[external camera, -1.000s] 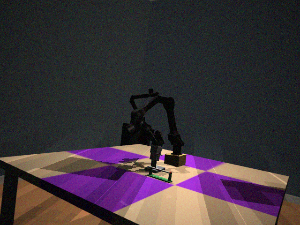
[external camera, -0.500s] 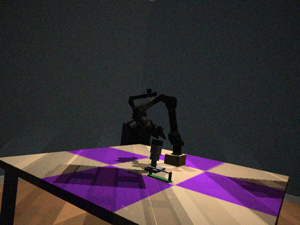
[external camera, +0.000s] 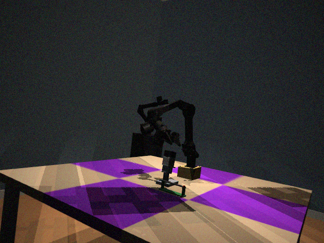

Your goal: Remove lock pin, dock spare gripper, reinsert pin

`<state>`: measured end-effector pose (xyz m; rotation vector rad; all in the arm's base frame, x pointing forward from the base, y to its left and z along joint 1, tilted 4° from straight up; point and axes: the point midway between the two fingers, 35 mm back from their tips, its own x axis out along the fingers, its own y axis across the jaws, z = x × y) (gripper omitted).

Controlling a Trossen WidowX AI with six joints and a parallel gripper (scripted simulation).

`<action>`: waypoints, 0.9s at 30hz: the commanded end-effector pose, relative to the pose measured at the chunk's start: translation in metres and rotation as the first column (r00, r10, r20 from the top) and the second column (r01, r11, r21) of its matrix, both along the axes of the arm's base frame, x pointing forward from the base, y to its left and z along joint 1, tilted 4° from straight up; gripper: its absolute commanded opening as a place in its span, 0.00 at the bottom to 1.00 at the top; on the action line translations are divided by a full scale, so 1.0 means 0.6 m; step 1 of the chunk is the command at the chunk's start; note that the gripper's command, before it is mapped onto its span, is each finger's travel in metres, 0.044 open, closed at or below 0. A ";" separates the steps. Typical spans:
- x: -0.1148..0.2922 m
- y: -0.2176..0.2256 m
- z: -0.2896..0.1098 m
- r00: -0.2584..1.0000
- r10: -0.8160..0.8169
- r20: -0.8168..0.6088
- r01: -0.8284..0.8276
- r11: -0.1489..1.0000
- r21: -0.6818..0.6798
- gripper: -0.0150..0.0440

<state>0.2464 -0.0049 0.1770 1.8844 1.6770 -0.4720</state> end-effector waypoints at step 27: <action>-0.035 0.122 0.043 0.998 -0.058 0.031 0.059 0.998 -0.034 0.69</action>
